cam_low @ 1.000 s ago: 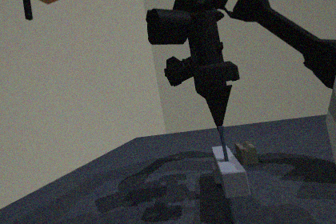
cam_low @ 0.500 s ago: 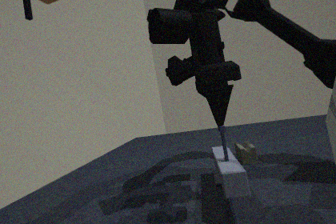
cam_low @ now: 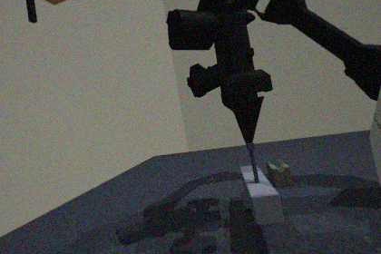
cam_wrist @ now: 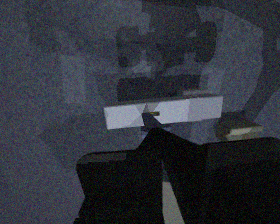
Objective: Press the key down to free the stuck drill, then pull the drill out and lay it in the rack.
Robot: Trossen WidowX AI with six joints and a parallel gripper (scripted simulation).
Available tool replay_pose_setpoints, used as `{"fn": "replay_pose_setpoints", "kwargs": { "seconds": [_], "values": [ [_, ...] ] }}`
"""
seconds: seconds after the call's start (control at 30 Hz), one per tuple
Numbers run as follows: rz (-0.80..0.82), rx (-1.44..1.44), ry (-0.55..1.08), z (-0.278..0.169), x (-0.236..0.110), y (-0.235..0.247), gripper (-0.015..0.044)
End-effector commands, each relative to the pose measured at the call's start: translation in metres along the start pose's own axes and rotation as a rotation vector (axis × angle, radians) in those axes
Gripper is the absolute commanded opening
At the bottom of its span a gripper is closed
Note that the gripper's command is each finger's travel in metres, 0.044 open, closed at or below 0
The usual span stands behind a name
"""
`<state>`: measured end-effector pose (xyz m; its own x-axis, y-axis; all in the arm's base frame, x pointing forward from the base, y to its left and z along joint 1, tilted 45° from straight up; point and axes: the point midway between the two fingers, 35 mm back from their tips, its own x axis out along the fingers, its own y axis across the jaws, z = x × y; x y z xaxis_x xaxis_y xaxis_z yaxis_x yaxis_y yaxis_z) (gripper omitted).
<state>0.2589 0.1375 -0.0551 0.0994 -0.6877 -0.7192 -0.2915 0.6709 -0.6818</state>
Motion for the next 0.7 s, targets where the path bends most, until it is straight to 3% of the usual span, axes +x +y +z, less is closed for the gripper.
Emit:
{"fn": "replay_pose_setpoints", "kwargs": {
  "seconds": [0.0,0.67],
  "values": [
    [-0.005,-0.003,0.011,0.0000,0.0068,0.0004,0.0000],
    [-0.005,-0.003,0.012,-0.0017,0.0131,0.0006,0.0000]
  ]
}}
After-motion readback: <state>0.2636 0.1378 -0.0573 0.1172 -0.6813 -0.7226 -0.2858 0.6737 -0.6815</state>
